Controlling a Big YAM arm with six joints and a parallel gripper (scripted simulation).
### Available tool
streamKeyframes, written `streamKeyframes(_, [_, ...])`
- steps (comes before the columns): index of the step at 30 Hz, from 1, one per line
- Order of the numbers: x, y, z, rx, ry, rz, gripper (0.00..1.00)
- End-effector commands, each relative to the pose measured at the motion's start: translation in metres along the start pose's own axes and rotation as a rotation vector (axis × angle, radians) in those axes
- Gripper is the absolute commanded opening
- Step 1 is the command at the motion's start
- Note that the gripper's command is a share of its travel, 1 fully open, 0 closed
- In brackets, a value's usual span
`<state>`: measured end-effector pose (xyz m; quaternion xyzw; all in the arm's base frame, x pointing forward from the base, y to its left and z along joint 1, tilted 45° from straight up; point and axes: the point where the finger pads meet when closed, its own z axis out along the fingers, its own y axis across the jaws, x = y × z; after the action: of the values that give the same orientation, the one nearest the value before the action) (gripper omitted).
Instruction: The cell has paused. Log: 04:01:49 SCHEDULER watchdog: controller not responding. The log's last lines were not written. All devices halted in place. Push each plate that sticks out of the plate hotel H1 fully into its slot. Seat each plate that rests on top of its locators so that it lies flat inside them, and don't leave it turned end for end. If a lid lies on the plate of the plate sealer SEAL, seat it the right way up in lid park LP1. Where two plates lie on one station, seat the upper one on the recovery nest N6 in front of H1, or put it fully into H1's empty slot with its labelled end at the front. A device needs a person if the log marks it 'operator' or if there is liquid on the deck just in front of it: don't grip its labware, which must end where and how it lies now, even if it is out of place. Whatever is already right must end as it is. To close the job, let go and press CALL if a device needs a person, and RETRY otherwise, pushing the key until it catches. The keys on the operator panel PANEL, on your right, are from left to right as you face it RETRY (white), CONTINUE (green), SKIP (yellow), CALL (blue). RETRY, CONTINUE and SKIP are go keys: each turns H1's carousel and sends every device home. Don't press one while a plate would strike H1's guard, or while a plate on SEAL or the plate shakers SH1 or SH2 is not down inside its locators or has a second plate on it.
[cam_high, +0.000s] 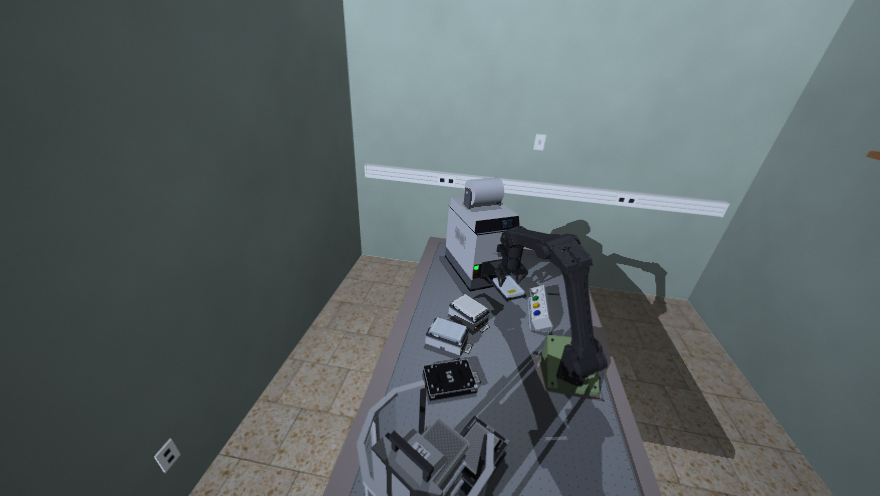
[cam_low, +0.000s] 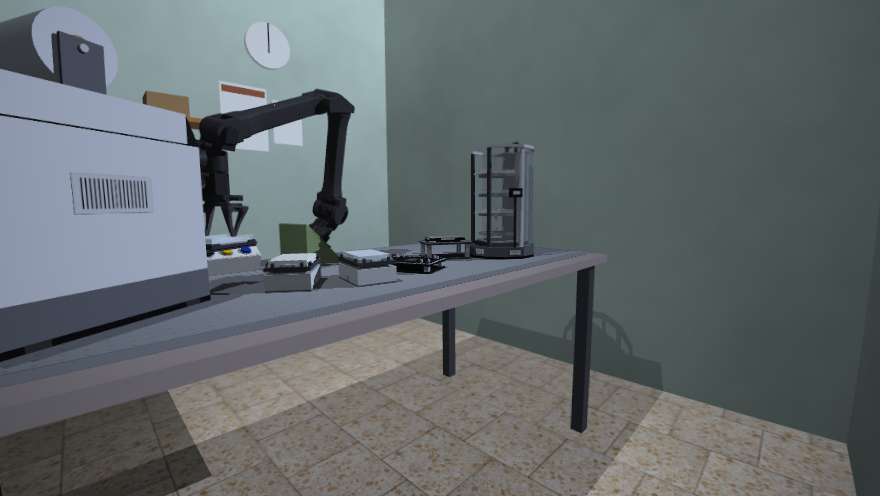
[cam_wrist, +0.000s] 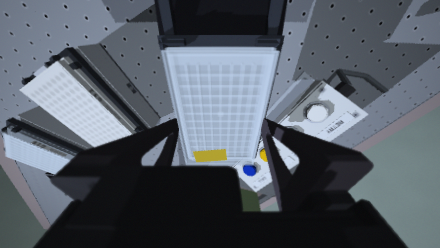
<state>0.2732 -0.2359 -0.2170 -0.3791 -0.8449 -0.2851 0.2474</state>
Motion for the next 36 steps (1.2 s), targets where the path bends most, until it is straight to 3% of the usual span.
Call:
streamKeyframes(1, [-0.019, 0.007, -0.009, 0.017, -0.018, -0.021, 0.82])
streamKeyframes(36, [-0.021, -0.003, -0.023, 0.001, -0.030, -0.013, 0.82])
